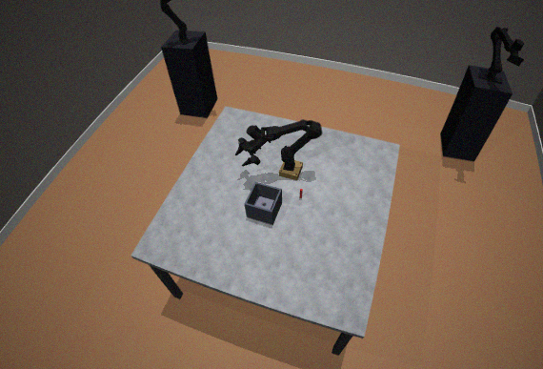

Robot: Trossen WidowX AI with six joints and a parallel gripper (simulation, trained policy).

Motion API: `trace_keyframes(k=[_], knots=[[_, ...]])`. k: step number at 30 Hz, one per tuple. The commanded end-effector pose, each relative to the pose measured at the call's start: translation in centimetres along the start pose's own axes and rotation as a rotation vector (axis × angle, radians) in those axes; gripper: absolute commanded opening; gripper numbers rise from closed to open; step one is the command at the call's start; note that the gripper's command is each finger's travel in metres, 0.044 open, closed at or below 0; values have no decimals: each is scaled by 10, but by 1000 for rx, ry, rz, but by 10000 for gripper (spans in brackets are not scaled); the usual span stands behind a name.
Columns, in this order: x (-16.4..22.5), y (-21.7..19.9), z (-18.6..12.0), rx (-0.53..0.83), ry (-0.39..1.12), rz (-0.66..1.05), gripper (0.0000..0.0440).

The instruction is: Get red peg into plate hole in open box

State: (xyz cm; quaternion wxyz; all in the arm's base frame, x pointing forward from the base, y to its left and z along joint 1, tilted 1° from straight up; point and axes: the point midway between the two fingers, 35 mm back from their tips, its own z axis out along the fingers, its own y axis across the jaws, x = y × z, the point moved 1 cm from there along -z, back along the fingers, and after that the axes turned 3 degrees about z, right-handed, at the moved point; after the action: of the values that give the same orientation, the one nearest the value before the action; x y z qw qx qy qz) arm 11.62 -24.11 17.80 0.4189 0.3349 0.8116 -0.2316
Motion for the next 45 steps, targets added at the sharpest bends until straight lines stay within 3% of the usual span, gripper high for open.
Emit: trace_keyframes(k=[1,3,11,24,34,45], knots=[[-3,1,0,-5,-4,-12,422],[-11,9,0,-34,-12,-28,440],[-68,53,-12,-175,-102,-36,440],[-133,146,-61,-483,-164,45,440],[-146,206,-103,-695,-77,163,440],[-131,252,-136,-825,143,296,440]])
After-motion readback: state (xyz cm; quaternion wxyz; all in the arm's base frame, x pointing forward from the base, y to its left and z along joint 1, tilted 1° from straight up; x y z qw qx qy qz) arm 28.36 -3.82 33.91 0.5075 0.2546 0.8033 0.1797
